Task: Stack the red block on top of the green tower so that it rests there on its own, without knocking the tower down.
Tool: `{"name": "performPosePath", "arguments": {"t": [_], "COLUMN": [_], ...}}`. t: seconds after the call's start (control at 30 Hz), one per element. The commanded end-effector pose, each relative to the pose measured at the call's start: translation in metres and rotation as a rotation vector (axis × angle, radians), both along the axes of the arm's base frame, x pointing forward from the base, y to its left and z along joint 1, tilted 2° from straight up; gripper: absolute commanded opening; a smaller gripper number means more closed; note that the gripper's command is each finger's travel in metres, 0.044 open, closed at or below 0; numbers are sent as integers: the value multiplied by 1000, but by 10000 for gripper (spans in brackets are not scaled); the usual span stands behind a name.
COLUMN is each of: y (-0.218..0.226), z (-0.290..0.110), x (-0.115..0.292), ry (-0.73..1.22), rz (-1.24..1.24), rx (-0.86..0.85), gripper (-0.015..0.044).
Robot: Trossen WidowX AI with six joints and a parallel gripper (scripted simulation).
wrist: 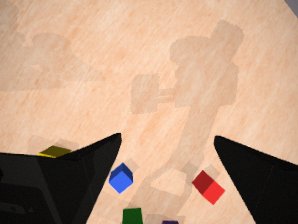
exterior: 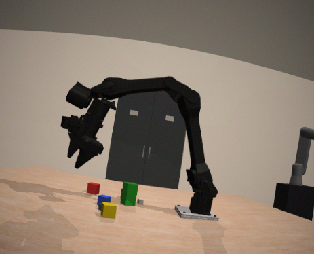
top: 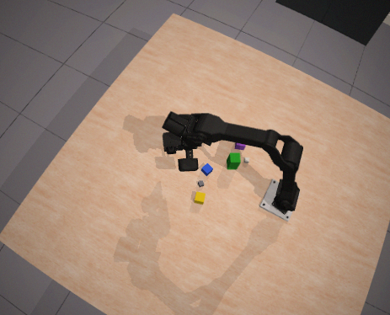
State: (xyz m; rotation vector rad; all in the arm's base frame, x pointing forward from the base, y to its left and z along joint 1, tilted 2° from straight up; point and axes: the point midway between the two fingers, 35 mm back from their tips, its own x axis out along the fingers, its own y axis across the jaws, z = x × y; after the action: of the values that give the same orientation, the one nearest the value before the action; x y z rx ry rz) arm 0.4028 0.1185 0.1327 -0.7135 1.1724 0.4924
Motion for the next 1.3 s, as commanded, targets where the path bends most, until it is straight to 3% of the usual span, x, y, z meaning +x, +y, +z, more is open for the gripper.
{"name": "performPosePath", "arguments": {"t": [0.0,0.57,0.93,1.27], "y": [-37,-185,-188,-190], "z": [-4,-7,-10,-59], "x": [7,5,0,0], "ry": [67,300,309,309], "rz": [-143,-756,-779,-779], "rx": [17,126,131,131], "gripper": [440,440,440,440]}}
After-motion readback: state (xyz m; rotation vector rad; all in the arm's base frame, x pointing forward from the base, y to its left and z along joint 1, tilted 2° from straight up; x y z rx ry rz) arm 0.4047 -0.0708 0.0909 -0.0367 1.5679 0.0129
